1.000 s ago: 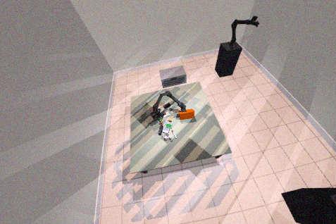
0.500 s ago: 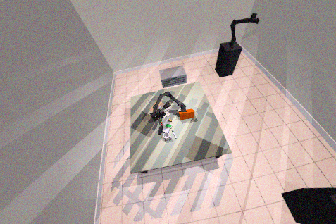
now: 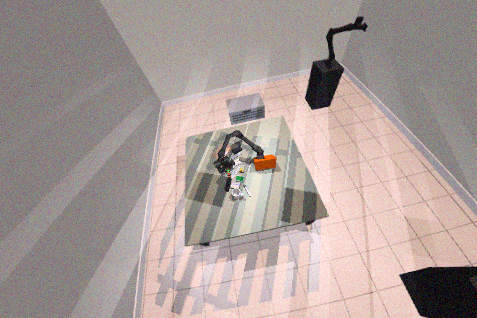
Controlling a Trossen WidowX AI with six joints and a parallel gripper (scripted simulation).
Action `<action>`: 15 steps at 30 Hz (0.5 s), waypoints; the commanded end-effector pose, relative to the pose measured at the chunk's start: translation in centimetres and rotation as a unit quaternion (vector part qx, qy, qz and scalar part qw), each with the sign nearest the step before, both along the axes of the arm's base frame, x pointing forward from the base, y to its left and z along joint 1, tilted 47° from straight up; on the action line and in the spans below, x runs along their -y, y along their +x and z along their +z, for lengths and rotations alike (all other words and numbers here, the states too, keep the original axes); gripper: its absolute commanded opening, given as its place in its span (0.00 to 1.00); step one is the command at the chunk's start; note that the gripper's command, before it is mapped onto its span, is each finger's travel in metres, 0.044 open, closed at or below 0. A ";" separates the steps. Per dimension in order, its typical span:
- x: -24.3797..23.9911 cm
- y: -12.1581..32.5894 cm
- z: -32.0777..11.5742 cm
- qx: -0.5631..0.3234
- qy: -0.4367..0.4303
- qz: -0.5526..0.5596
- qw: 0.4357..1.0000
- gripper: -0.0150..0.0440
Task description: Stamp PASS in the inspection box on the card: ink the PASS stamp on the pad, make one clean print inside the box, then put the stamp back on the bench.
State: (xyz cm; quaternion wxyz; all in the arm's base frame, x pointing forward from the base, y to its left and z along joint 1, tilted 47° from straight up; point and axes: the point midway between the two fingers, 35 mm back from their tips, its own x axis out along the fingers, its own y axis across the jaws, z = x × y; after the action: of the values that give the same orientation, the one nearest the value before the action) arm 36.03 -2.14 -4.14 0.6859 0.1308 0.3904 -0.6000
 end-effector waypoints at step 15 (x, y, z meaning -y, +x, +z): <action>2.5 -0.4 -2.0 -0.004 -0.004 -0.001 1.000 0.62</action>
State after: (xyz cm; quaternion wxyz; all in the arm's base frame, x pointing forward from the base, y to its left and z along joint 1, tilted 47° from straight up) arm 35.92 -3.97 -5.75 0.6861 0.1299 0.3895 -0.6006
